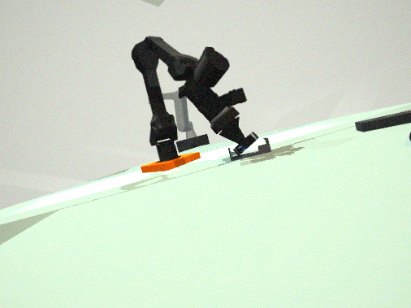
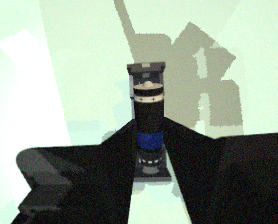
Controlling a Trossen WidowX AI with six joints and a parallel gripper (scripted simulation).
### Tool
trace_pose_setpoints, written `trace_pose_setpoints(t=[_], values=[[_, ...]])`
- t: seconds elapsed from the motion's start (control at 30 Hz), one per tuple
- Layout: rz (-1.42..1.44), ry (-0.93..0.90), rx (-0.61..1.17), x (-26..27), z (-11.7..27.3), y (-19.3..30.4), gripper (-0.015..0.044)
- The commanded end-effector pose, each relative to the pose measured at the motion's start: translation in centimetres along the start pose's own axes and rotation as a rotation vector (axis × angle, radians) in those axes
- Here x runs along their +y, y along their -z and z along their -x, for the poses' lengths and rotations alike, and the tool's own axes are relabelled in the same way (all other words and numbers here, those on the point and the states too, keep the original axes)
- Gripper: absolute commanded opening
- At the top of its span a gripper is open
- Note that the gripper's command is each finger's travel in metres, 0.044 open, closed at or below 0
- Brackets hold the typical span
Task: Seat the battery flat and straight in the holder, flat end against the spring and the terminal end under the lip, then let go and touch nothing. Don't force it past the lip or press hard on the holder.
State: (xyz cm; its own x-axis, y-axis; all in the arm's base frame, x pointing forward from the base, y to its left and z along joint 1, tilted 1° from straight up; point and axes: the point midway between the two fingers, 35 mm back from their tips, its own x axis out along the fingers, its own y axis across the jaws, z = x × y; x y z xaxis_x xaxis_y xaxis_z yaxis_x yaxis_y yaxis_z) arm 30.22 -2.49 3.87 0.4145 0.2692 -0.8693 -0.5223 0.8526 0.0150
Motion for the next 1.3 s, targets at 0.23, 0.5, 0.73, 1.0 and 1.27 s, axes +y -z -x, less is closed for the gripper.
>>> trace_pose_setpoints(t=[0.23, 0.5, 0.73, 1.0, 1.27], values=[[-0.024, -0.008, 0.088, -0.1, -0.4, 0.2, 0.0071], [-0.029, -0.014, 0.144, -0.1, -0.7, 0.0, 0.0071], [-0.034, -0.018, 0.193, -0.1, -0.9, -0.1, 0.0071], [-0.037, -0.021, 0.248, -0.1, -1.1, -0.2, 0.0071], [-0.038, -0.024, 0.303, -0.1, -1.2, -0.3, 0.0071]])
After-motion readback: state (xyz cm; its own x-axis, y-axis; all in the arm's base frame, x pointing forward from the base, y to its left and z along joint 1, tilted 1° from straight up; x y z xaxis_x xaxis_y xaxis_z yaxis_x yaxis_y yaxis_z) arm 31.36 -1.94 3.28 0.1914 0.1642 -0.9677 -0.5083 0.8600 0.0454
